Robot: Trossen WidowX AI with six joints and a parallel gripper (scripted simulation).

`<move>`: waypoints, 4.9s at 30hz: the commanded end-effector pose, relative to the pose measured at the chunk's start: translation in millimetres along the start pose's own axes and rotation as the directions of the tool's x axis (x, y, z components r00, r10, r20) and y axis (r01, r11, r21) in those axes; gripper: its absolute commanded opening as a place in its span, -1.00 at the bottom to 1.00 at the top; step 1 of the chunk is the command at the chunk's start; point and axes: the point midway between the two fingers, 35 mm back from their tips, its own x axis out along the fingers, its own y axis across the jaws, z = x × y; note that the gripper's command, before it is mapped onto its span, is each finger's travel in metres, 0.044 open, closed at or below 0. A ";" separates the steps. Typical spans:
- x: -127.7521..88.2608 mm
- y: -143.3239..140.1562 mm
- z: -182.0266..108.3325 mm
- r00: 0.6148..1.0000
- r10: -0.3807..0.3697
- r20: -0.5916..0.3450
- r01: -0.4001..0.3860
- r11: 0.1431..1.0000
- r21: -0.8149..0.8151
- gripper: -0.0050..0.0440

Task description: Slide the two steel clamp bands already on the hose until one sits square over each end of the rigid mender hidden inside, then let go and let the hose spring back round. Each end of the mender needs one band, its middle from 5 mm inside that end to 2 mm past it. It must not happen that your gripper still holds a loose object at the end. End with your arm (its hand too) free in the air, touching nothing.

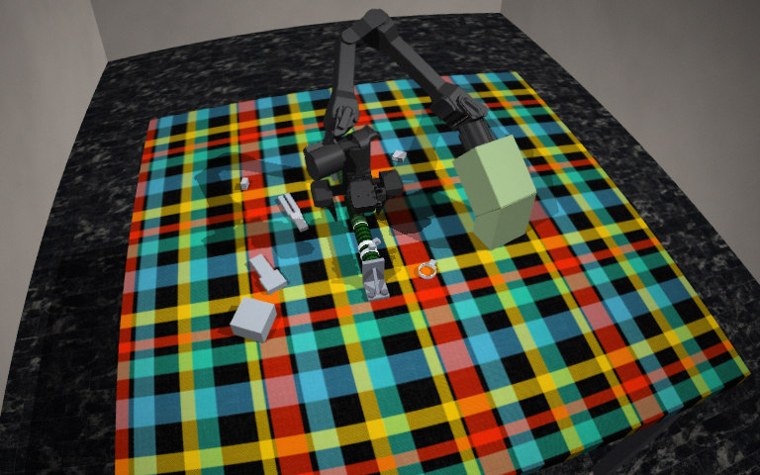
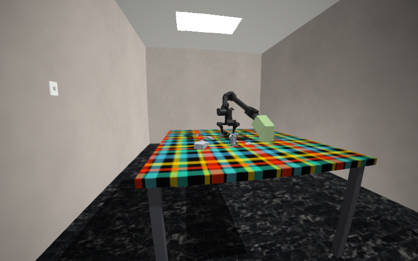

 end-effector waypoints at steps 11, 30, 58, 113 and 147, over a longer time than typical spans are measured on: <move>42.5 2.9 -0.4 1.000 0.010 -0.004 -0.010 1.000 -0.004 1.00; 42.5 2.9 -0.4 1.000 0.010 -0.004 -0.010 1.000 -0.004 -0.03; 42.5 2.9 -0.4 1.000 0.010 -0.004 -0.010 1.000 -0.004 -0.78; -2.5 2.4 -12.2 1.000 0.010 -0.004 -0.010 1.000 -0.004 1.00; 42.5 2.8 -12.4 1.000 0.010 -0.004 -0.010 1.000 -0.004 -0.01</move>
